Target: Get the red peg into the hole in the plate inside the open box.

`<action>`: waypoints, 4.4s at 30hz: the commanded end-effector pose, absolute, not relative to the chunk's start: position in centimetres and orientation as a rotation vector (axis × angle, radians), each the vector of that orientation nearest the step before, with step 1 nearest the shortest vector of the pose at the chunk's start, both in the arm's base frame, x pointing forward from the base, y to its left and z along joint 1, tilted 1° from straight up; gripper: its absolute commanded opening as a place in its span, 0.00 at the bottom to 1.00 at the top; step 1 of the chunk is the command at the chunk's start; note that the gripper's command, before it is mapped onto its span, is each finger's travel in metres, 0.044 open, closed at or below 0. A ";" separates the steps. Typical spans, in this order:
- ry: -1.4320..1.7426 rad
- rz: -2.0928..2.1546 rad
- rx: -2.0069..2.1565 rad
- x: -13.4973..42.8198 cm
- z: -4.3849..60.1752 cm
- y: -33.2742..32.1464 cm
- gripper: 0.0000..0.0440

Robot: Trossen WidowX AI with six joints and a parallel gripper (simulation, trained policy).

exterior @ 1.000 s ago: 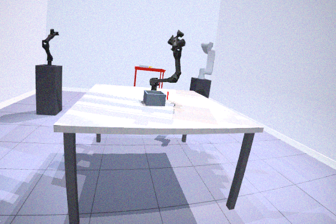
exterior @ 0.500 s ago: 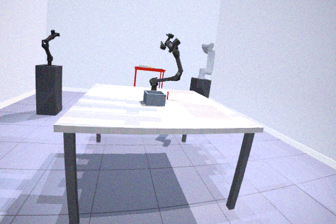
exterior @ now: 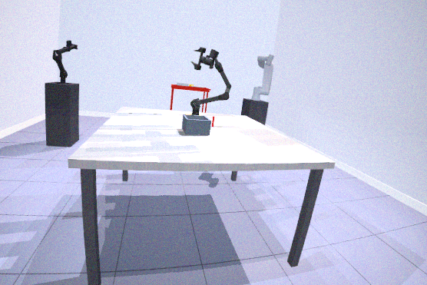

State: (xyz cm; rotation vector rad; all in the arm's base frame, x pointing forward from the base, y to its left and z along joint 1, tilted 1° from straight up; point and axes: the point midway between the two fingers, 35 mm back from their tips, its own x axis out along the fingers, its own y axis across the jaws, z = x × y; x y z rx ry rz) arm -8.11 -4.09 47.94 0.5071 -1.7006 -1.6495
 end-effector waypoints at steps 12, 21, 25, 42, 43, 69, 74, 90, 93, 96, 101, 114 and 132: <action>-1.222 -1.728 0.998 -5.9 39.5 -12.3 1.00; -0.889 -1.707 1.195 -2.5 34.9 -14.8 1.00; -0.729 -1.689 1.253 -0.8 33.1 -15.4 1.00; -0.049 -1.531 1.351 7.1 26.2 -14.5 1.00; -0.011 -1.518 1.350 7.6 25.9 -14.3 1.00; 0.828 -1.157 1.154 16.7 17.6 -3.0 1.00; 0.944 -1.110 1.101 17.2 15.8 -0.1 1.00; 1.194 -0.940 0.928 17.1 9.7 7.4 1.00; 1.214 -0.899 0.907 17.1 8.5 8.4 1.00; 1.227 -0.861 0.894 17.2 7.3 9.2 1.00; 1.236 -0.807 0.888 17.4 5.1 10.1 1.00; 1.276 -0.791 0.907 17.0 1.3 11.0 0.72; 1.334 -0.730 0.875 18.0 2.8 10.9 0.00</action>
